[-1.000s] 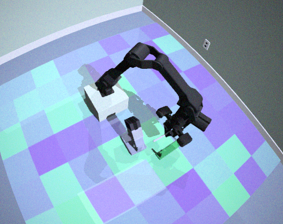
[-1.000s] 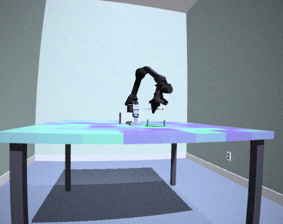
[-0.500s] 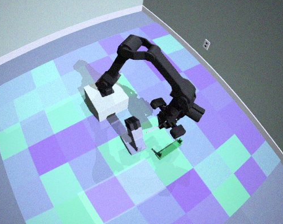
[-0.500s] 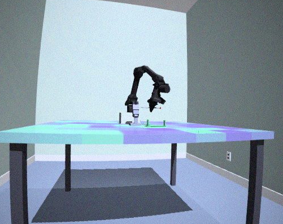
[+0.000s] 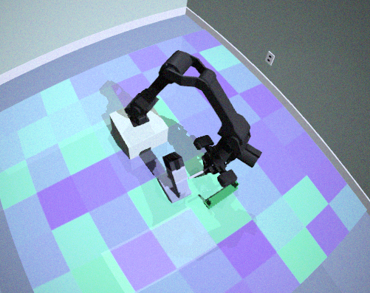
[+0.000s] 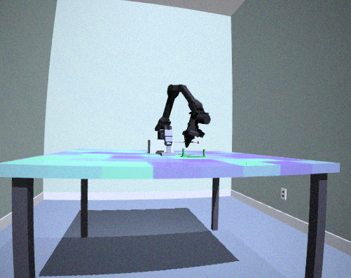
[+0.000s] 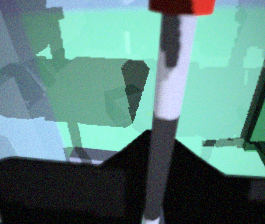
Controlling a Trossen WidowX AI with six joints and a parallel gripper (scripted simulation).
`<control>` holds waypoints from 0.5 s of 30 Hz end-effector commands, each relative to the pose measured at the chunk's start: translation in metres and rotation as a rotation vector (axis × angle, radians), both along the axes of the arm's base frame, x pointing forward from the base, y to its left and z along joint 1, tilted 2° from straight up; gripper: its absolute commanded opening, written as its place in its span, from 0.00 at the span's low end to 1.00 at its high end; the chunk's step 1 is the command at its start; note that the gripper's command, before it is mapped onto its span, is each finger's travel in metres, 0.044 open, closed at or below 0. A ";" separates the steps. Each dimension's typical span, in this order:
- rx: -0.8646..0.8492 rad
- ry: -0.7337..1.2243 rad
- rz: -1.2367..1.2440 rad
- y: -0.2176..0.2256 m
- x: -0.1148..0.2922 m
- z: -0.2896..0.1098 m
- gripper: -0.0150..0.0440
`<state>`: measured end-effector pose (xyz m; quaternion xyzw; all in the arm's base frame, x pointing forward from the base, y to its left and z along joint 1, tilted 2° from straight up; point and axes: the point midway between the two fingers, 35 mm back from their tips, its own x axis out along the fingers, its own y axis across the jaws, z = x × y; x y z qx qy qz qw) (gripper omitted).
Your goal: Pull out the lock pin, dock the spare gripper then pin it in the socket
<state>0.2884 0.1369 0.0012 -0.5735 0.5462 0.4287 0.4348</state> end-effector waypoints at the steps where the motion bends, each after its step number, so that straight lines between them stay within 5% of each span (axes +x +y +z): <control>1: 0.008 -0.007 -0.007 0.000 0.000 -0.002 0.25; 15: 0.007 -0.004 -0.009 -0.011 0.004 0.000 0.25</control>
